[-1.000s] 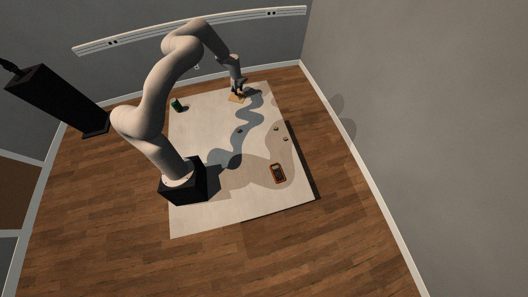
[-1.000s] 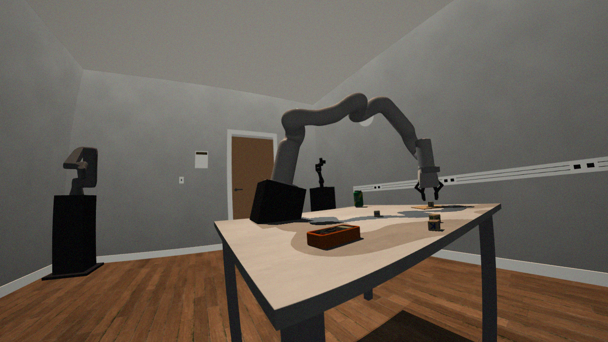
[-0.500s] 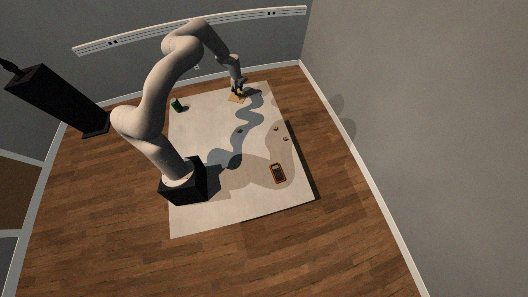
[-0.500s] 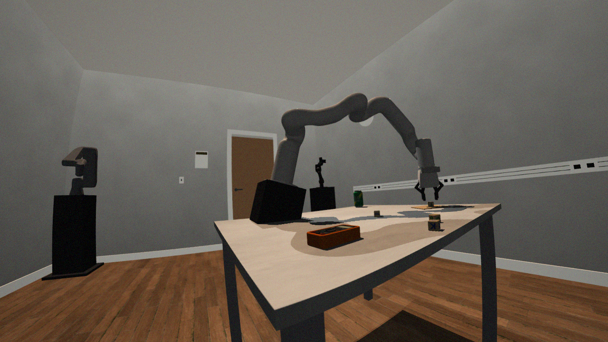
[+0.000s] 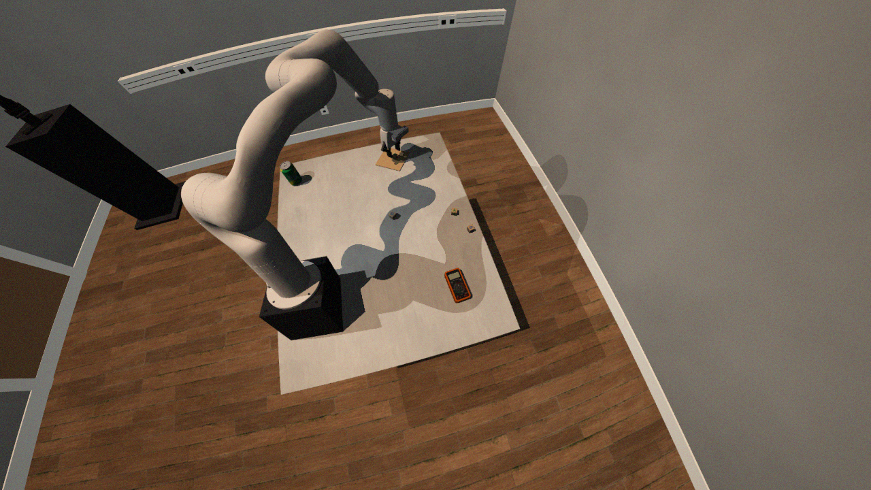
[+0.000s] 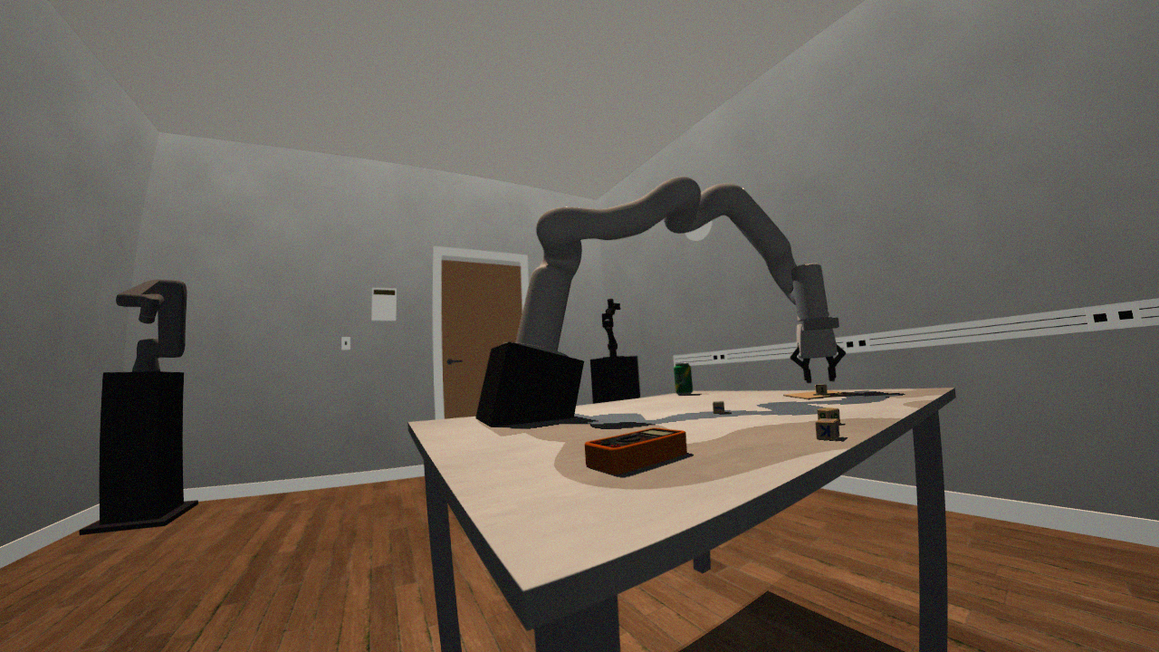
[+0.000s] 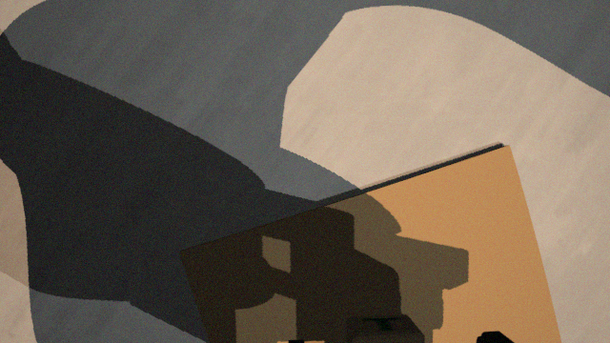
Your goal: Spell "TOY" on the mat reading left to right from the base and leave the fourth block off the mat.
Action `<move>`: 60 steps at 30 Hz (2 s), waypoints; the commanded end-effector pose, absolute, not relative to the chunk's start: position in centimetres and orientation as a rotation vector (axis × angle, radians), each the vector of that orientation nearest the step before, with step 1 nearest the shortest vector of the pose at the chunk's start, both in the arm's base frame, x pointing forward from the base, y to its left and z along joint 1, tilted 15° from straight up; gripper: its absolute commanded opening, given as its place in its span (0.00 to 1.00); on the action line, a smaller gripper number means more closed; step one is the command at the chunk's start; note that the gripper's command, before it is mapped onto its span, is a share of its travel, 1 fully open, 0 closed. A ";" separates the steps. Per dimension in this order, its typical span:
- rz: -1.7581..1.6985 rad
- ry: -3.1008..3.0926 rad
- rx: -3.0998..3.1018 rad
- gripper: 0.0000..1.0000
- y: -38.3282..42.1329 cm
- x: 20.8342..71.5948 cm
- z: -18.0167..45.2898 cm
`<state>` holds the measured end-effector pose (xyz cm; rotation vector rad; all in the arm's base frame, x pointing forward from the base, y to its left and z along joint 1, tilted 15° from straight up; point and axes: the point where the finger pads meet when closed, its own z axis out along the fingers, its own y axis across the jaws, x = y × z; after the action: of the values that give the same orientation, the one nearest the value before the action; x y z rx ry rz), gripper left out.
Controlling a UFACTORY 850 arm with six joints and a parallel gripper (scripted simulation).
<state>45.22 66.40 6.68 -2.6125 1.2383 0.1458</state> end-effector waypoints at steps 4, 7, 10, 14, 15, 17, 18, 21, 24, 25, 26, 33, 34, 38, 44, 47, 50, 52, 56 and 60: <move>0.145 1.237 -2.610 0.64 66.5 45.3 6.8; 0.145 1.237 -2.610 0.64 66.5 45.3 6.8; 0.145 1.237 -2.610 0.64 66.5 45.3 6.8; 0.145 1.237 -2.610 0.64 66.5 45.3 6.7; 0.145 1.237 -2.610 0.64 66.5 45.3 6.7; 0.145 1.237 -2.610 0.64 66.5 45.3 6.6; 0.145 1.237 -2.610 0.64 66.6 45.3 6.5; 0.145 1.237 -2.610 0.64 66.7 45.3 6.0; 0.145 1.237 -2.610 0.64 66.8 45.3 5.5; 0.145 1.237 -2.610 0.64 66.9 45.3 5.3; 0.145 1.237 -2.610 0.64 66.9 45.3 5.2; 0.145 1.237 -2.610 0.64 67.1 45.3 4.4; 0.145 1.237 -2.610 0.64 67.2 45.3 4.2; 0.145 1.237 -2.610 0.64 67.3 45.3 3.9; 0.145 1.237 -2.610 0.64 67.3 45.3 3.9; 0.145 1.237 -2.610 0.64 67.3 45.3 3.9; 0.145 1.237 -2.610 0.64 67.3 45.3 3.9; 0.145 1.237 -2.610 0.64 67.3 45.3 3.9; 0.145 1.237 -2.610 0.64 67.3 45.3 3.9; 0.145 1.237 -2.610 0.64 67.3 45.3 3.9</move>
<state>45.27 67.20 3.73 -2.6125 1.2383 0.1458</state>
